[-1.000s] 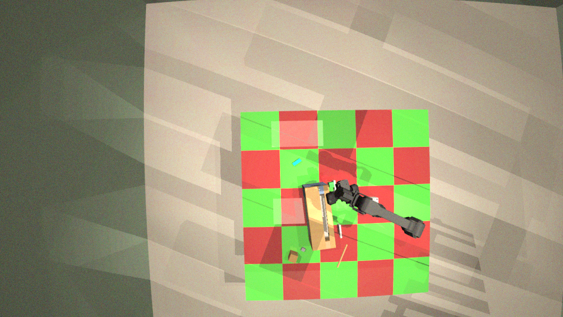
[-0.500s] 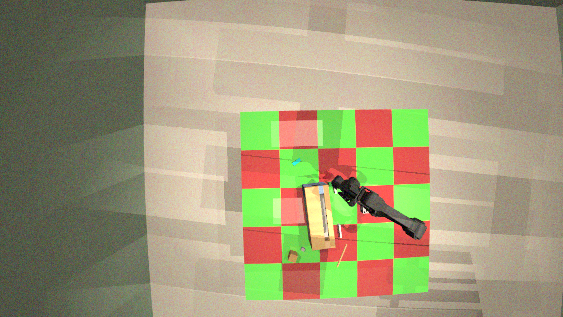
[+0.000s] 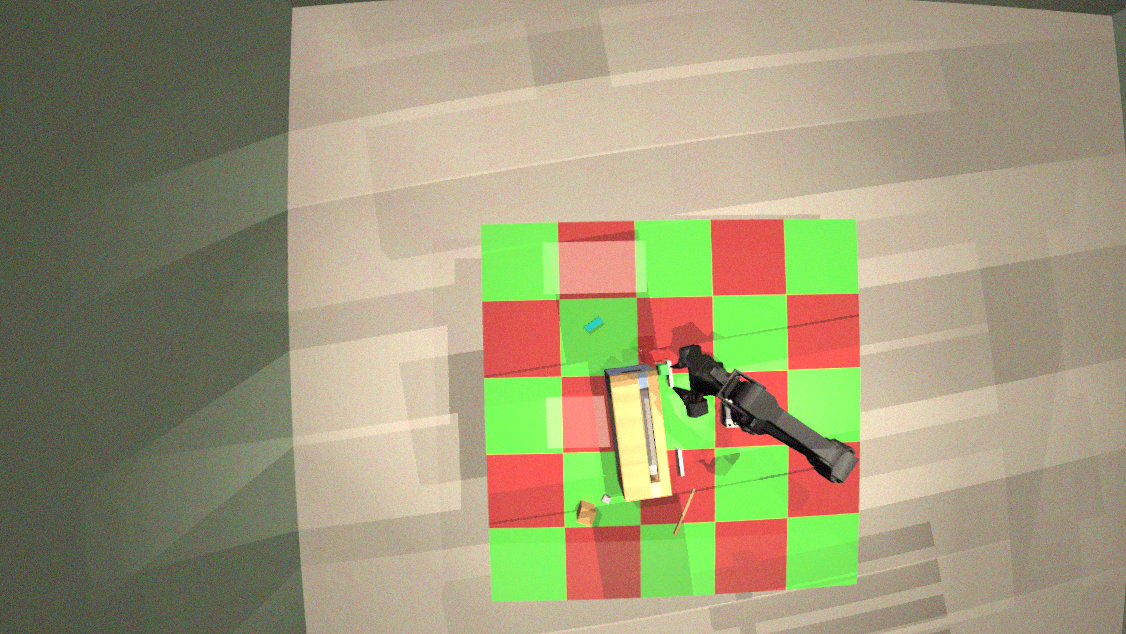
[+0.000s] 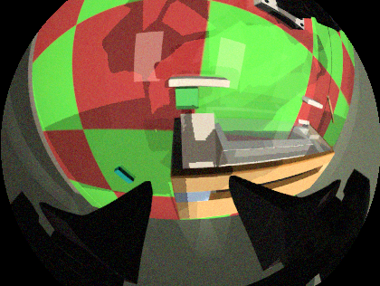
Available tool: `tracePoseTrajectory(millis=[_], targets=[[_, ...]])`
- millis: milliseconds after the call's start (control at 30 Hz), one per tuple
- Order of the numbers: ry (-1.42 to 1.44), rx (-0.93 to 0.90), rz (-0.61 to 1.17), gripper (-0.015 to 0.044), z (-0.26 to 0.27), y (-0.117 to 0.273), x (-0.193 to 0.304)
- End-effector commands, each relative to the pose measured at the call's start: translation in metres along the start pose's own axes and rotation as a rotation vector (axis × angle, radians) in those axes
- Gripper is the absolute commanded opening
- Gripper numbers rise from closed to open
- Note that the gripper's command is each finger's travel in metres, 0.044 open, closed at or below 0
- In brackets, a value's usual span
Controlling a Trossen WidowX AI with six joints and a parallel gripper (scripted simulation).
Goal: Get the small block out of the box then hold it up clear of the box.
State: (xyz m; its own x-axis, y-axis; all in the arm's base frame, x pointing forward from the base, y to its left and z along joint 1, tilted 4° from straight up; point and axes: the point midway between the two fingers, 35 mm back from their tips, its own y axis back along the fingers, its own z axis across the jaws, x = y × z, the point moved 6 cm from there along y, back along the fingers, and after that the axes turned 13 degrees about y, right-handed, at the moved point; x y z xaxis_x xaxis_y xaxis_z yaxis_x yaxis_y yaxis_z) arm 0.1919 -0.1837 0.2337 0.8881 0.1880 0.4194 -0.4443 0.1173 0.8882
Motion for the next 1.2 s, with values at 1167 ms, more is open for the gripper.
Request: tracePoseTrajectory(millis=[1167], targets=[[-0.013,0.011,-0.001,0.0285,-0.013,-0.118,-0.05]])
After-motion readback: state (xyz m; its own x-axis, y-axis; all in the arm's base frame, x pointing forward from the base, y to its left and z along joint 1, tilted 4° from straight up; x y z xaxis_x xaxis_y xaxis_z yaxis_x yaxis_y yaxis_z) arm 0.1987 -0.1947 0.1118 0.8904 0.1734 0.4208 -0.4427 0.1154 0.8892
